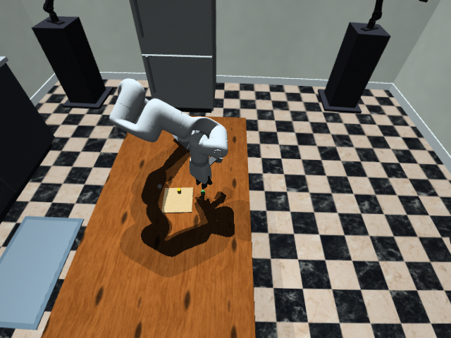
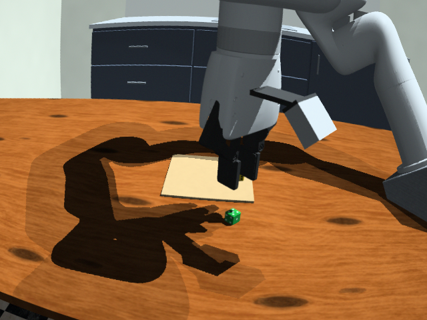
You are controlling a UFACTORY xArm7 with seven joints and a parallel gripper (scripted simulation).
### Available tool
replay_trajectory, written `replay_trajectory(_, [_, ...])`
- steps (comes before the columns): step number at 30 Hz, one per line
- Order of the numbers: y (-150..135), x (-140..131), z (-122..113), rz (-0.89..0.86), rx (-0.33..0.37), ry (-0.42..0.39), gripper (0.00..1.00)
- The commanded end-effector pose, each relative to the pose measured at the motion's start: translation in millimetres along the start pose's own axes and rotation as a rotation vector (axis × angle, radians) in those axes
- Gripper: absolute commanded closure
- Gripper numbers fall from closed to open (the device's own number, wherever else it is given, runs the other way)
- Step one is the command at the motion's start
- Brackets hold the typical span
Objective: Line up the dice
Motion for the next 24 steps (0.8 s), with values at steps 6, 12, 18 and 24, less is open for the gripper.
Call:
replay_trajectory(6, [0.9,0.5,9.2,0.000,-0.003,0.001,0.69])
replay_trajectory(12, [1.1,0.6,18.9,0.000,-0.003,0.001,0.69])
replay_trajectory(18, [1.2,0.7,28.1,0.000,-0.003,0.001,0.69])
replay_trajectory(24, [1.2,0.8,33.3,0.000,-0.003,0.001,0.69])
Point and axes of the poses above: the point where the finger pads meet when closed, its own z axis out along the fingers, its own y axis across the jaws, x = y × z, the point moved 6 cm from there along -z, back along the fingers, and after that the axes turned 5 degrees about z, right-handed, at the moved point
